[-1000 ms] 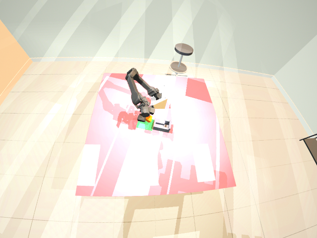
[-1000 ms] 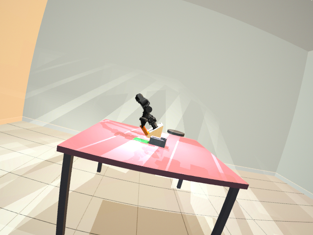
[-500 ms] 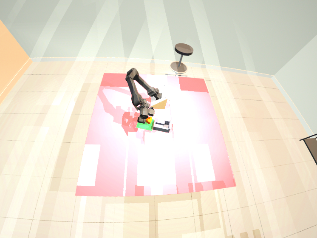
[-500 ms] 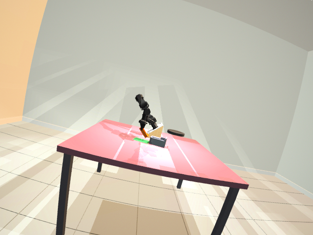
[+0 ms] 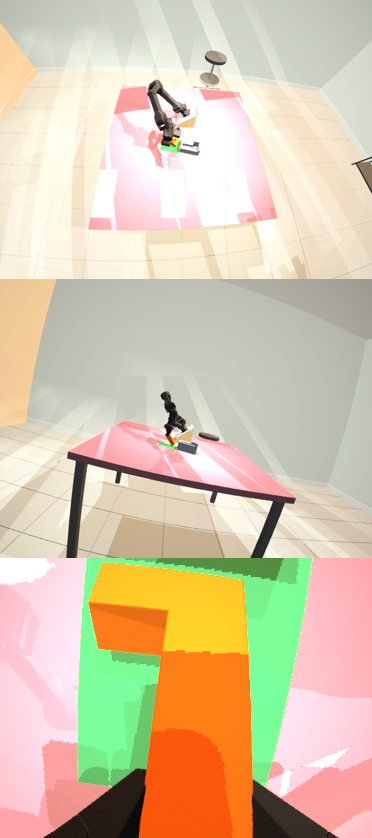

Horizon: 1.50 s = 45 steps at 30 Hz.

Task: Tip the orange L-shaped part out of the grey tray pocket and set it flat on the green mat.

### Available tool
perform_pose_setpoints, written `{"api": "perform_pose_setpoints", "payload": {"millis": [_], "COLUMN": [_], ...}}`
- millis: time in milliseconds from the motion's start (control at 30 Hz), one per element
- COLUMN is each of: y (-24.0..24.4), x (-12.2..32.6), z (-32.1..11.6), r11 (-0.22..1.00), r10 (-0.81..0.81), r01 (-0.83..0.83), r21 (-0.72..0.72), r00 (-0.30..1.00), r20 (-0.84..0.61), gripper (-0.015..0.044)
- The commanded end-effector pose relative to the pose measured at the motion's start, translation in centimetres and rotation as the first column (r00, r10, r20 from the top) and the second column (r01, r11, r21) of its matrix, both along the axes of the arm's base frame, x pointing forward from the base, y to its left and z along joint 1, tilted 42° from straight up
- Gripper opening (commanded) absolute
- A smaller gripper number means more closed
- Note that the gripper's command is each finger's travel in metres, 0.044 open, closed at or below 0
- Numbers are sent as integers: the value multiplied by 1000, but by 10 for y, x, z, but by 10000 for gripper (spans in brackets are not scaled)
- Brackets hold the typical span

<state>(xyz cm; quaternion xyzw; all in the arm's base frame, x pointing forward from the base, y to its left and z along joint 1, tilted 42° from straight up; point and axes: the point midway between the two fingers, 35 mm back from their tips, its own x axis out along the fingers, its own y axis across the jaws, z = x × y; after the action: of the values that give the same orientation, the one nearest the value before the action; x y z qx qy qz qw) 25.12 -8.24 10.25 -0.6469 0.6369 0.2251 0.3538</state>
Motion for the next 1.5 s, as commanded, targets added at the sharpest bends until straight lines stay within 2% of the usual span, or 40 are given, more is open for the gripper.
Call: {"api": "perform_pose_setpoints", "payload": {"millis": [0,733,1067,1233,1367,1467], "y": [-6,-5,-3,27,53,54], "x": [0,-1,0,0,-7,-8], "z": [-5,-5,-4,27,58,60], "r11": [1000,1000,1000,1000,1000,1000], "r10": [0,-3,-3,-1,0,0], "r01": [0,3,3,1,0,0], "r21": [-5,-1,0,6,-1,-2], "r00": [1000,1000,1000,1000,1000,1000], "r20": [-6,-3,-3,-6,-8,-8], "gripper": [0,0,263,394,400,400]}}
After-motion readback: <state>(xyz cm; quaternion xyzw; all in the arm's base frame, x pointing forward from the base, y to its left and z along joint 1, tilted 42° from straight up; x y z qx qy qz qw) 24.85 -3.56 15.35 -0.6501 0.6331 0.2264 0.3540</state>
